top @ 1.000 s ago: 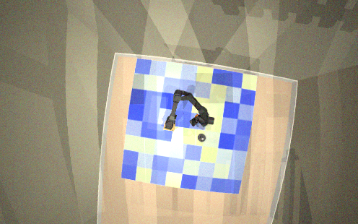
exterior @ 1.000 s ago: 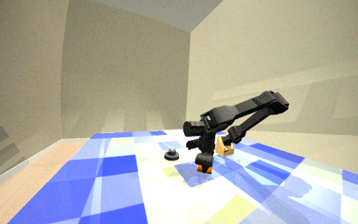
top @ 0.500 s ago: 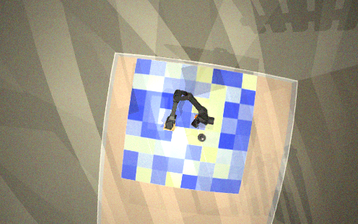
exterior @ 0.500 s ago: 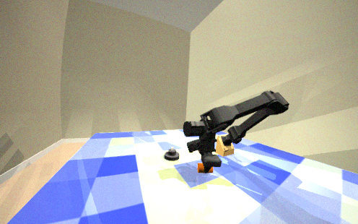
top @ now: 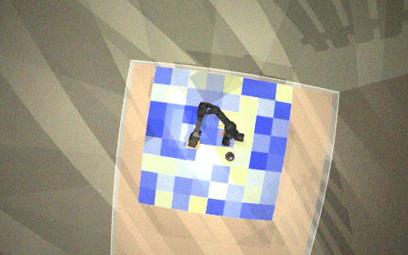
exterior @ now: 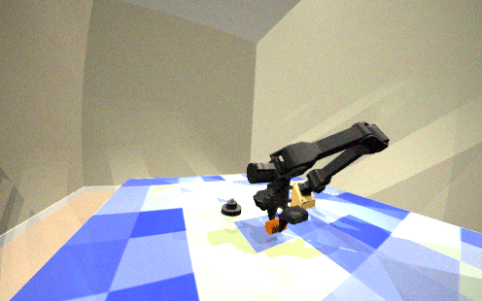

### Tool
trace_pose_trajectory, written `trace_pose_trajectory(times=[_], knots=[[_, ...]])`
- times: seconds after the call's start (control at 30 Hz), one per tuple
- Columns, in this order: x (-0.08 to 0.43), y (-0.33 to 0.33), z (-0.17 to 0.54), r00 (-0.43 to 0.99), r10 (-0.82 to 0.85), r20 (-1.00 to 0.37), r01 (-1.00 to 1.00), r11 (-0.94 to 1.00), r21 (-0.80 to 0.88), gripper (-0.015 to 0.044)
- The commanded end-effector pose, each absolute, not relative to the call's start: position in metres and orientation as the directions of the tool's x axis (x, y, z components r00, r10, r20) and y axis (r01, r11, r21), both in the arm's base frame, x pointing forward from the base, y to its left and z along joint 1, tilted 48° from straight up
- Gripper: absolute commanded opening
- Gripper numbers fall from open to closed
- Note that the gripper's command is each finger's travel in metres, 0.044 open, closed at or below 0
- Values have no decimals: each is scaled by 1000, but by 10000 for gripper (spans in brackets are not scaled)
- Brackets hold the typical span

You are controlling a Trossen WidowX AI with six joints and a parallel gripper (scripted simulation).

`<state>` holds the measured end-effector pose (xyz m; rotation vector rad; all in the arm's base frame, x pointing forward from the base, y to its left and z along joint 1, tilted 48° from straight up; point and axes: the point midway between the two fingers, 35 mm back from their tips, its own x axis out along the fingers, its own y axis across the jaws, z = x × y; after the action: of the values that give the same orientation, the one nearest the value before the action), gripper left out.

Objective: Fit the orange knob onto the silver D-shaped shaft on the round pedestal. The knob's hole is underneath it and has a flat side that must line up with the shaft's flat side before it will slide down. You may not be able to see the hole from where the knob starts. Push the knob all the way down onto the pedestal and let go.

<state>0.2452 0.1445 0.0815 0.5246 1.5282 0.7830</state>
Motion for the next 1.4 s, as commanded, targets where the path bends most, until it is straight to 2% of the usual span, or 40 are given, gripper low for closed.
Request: trace_pose_trajectory(times=[0.0,0.1,0.57,0.8,1.17,1.37], knots=[[245,144,82,-116,732,-672,-162,653,740,180],[245,144,82,-116,732,-672,-185,648,739,180],[245,144,82,-116,732,-672,-612,479,629,180],[245,144,82,-116,732,-672,-648,456,610,180],[245,144,82,-117,732,-671,-880,237,411,180],[245,144,82,-117,732,-671,-930,158,333,180]])
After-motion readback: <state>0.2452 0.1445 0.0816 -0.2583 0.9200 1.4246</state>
